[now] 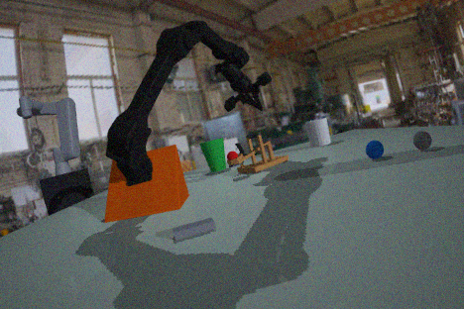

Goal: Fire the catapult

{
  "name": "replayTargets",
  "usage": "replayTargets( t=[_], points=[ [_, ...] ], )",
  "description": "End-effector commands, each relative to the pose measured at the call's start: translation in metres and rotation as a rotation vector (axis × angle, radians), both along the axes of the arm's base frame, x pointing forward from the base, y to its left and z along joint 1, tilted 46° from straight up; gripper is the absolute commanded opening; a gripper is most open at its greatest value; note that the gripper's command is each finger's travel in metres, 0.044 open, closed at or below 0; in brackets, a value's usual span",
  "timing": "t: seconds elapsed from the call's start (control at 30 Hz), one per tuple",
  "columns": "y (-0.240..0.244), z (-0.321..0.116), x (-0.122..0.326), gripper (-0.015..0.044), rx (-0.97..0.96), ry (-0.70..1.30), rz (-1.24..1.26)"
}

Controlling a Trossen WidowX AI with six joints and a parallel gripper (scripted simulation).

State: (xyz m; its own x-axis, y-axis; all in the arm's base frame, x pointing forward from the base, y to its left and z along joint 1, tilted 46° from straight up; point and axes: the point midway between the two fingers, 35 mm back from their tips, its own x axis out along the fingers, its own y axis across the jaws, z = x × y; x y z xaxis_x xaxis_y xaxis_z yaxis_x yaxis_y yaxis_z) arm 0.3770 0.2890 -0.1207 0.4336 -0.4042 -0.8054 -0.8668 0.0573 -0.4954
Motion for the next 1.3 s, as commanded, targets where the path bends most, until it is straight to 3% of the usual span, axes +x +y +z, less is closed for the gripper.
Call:
replayTargets(
  t=[0.0, 1.27],
  points=[
    [-0.008, -0.005, -0.023, 0.0000, -0.117, 0.061, 0.082],
    [-0.089, 0.013, -0.151, 0.0000, -1.022, 0.559, 0.691]
  ],
)
